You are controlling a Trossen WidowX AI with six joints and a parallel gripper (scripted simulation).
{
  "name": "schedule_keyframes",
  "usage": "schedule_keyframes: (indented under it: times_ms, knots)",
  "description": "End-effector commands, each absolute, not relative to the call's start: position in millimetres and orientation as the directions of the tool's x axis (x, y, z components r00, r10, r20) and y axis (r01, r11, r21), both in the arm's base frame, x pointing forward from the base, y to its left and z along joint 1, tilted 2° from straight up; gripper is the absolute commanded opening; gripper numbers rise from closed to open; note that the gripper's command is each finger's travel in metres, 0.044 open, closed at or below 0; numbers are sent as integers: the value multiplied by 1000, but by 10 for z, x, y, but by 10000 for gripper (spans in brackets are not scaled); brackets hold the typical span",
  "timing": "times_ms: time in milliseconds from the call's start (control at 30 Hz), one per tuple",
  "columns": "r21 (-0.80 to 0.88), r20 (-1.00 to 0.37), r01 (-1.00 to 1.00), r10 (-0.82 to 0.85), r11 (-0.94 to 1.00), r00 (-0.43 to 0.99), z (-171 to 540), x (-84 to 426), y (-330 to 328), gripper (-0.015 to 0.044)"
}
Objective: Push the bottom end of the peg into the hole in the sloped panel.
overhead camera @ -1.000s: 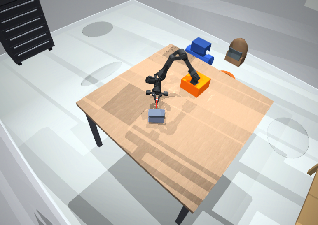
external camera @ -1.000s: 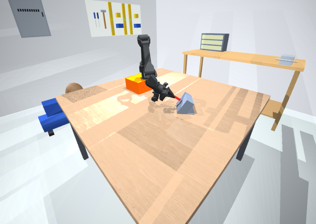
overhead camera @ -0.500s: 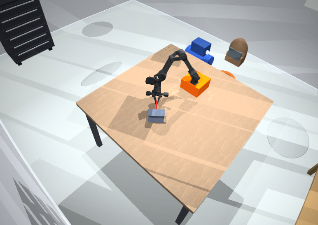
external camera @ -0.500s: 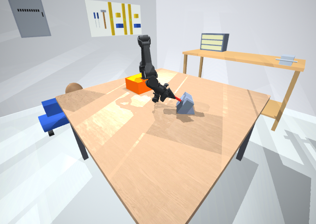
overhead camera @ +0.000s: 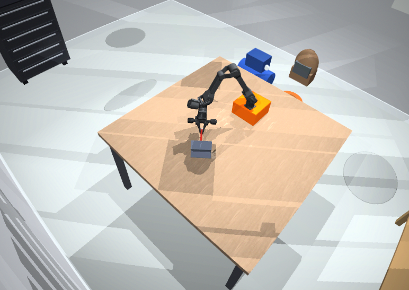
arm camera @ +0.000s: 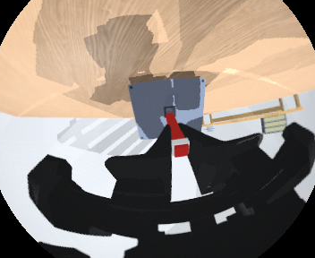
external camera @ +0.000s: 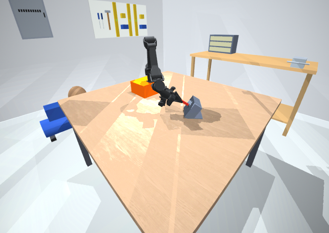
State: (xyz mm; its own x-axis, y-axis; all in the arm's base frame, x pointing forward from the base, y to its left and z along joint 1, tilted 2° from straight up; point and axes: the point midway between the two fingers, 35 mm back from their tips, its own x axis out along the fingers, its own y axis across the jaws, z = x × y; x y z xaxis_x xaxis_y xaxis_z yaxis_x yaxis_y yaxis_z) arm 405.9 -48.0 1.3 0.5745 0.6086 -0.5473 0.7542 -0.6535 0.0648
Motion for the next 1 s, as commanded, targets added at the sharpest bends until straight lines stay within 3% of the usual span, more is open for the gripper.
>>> schedule_keyframes:
  times_ms: [0, 967]
  knots:
    - [64, -547, 755, 609, -653, 574, -9, 4040, -479, 0]
    - [64, -547, 755, 610, -653, 573, -60, 4015, -441, 0]
